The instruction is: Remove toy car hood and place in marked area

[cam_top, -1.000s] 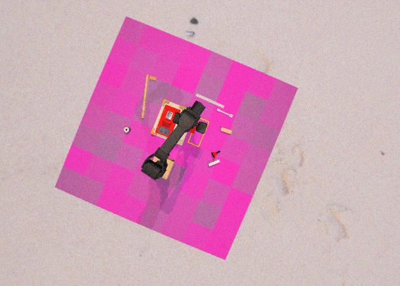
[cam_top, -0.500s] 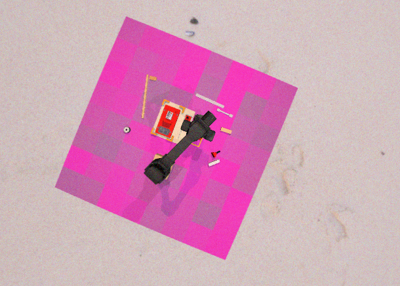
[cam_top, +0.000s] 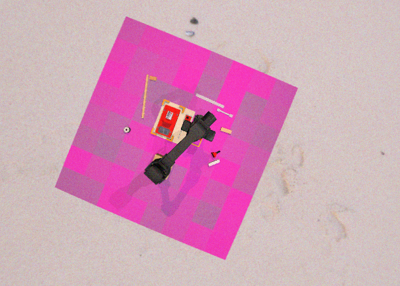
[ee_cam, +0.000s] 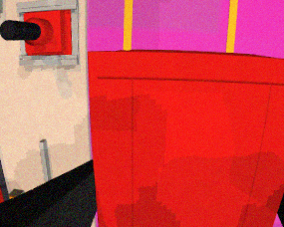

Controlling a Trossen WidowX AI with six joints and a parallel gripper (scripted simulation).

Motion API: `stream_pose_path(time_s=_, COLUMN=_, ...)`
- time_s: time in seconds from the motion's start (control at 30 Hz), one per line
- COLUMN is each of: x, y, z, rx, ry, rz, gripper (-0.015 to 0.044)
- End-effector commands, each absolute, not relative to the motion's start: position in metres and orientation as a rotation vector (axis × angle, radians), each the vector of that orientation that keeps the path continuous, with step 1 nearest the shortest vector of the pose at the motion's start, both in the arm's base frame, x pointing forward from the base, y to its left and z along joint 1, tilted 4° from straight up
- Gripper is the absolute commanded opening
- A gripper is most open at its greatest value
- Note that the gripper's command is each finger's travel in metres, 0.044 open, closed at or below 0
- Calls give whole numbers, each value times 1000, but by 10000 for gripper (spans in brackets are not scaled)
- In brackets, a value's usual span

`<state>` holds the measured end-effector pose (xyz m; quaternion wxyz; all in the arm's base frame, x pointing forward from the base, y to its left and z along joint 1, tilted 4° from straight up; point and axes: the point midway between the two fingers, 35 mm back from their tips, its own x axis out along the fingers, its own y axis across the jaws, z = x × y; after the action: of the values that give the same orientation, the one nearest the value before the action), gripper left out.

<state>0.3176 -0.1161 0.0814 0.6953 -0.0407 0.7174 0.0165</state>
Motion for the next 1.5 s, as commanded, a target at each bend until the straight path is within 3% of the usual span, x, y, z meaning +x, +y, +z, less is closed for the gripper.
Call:
stream_pose_path(time_s=0.0, x=317, y=-117, z=78, rx=-97, ry=1605, rz=39, gripper=0)
stream_pose_path(time_s=1.47, x=317, y=-118, z=46, rx=-97, ry=1605, rz=39, gripper=0)
